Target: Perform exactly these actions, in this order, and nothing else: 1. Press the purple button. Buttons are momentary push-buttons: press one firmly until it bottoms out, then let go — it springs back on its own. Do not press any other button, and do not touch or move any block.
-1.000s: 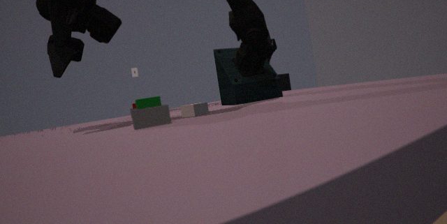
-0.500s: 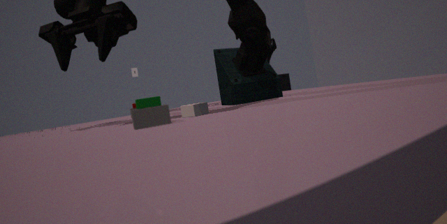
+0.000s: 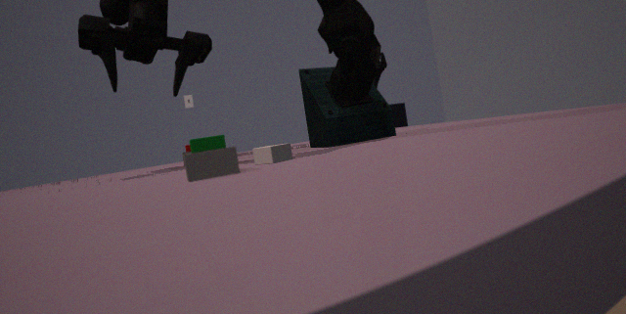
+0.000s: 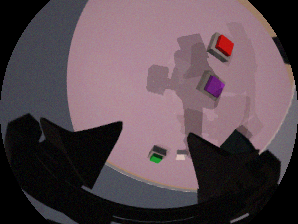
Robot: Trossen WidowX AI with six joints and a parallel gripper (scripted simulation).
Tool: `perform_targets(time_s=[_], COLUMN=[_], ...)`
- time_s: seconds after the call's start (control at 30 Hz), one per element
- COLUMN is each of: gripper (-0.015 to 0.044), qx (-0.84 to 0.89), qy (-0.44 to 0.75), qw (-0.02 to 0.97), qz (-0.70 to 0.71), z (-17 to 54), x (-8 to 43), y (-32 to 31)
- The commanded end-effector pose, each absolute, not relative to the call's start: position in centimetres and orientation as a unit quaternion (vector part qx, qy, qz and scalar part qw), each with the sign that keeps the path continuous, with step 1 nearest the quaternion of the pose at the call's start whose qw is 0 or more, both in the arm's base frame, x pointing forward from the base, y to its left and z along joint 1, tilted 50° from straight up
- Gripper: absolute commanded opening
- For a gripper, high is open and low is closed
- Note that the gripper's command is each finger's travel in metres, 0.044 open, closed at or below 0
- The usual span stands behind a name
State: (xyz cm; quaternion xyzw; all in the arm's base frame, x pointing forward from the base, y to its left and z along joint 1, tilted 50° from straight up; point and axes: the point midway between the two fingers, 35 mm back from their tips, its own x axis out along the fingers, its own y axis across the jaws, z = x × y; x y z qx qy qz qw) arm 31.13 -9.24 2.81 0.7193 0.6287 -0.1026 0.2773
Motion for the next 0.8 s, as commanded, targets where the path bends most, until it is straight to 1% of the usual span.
perform_targets(time_s=[0.0, 0.37, 0.77], gripper=[0.04, 0.04, 0.04], qx=[0.519, 0.324, 0.313], qy=[0.656, 0.632, 0.629], qw=[0.539, 0.654, 0.658], qz=[0.099, 0.261, 0.27], z=[-0.7, -2.6, -2.7], x=[26.6, 23.5, 23.4], y=[-12.6, -14.3, -14.4])
